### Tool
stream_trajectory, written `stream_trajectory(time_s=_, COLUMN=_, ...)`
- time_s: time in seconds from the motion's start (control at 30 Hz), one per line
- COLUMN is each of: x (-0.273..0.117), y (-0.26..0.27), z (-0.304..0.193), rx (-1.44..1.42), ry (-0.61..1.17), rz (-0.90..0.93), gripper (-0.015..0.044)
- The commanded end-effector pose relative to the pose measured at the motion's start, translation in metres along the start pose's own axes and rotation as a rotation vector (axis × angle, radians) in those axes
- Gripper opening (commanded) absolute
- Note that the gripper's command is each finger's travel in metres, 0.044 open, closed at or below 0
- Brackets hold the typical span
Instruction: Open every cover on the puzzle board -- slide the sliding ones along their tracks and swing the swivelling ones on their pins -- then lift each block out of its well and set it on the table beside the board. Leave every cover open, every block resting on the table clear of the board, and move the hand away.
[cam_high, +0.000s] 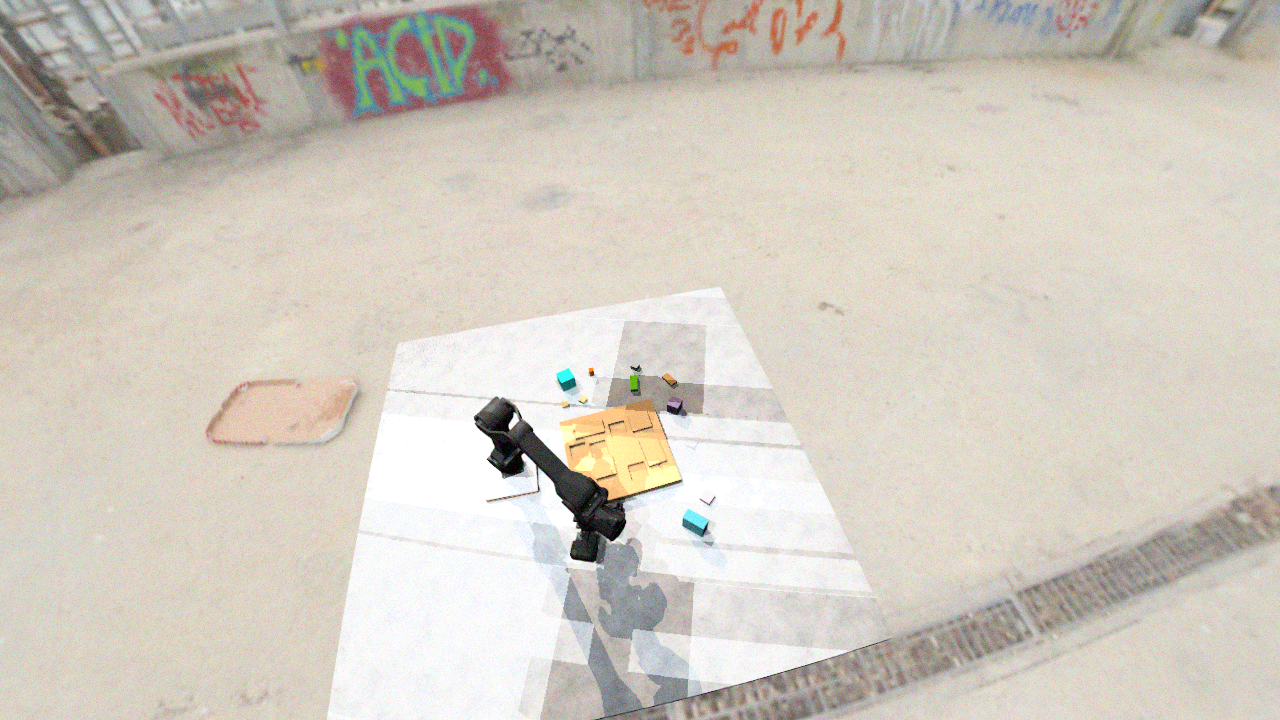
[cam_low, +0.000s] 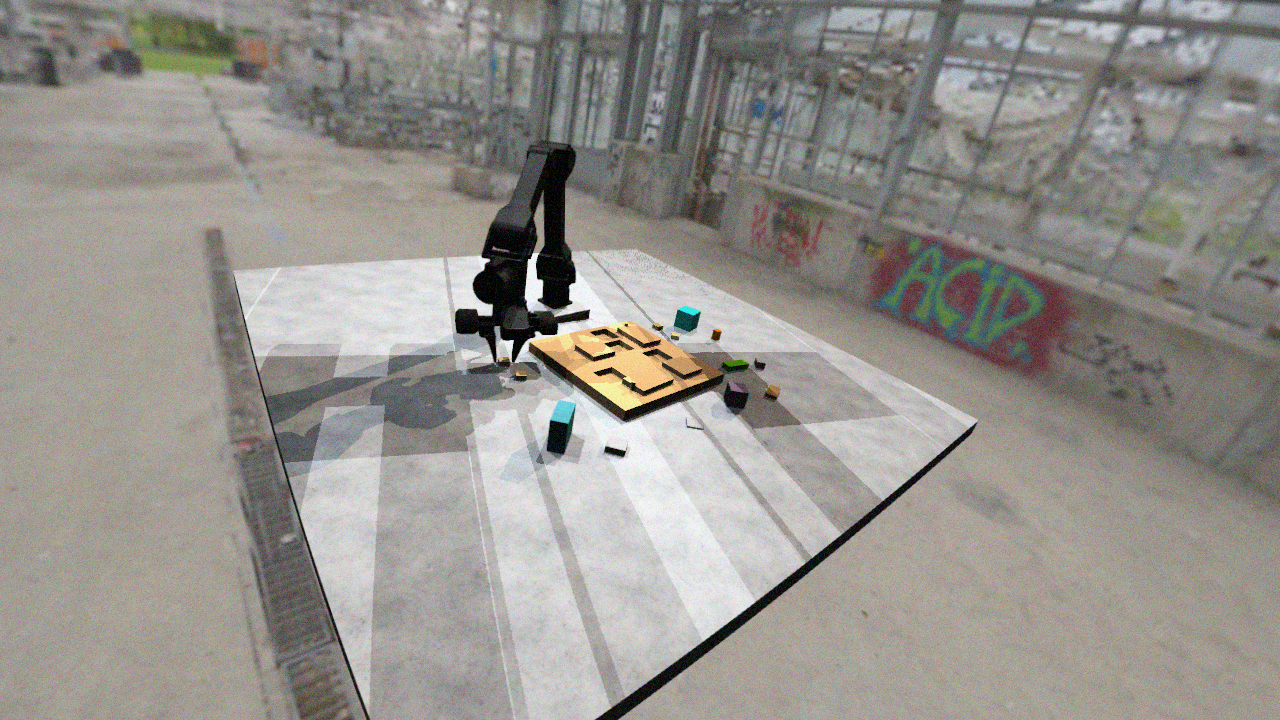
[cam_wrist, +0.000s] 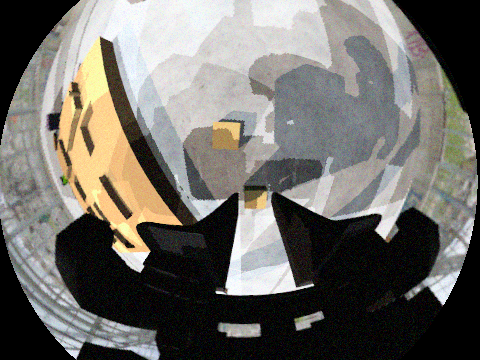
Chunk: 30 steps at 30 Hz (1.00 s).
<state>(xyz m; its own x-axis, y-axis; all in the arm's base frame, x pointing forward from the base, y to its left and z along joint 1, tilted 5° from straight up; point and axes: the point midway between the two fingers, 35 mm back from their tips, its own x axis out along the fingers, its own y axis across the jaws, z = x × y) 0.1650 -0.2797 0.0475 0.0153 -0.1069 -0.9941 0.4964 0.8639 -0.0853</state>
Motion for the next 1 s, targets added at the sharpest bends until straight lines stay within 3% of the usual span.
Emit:
stream_trajectory(time_s=0.0, x=-0.001, y=0.0, z=0.0, rx=0.0, ry=-0.001, rz=-0.001, gripper=0.0238)
stream_trajectory(time_s=0.27, x=-0.003, y=0.0, z=0.001, rx=0.0, ry=-0.001, rz=-0.001, gripper=0.044)
stream_trajectory(time_s=0.97, x=-0.069, y=0.0, z=0.001, rx=-0.004, ry=0.0, rz=0.004, gripper=0.044)
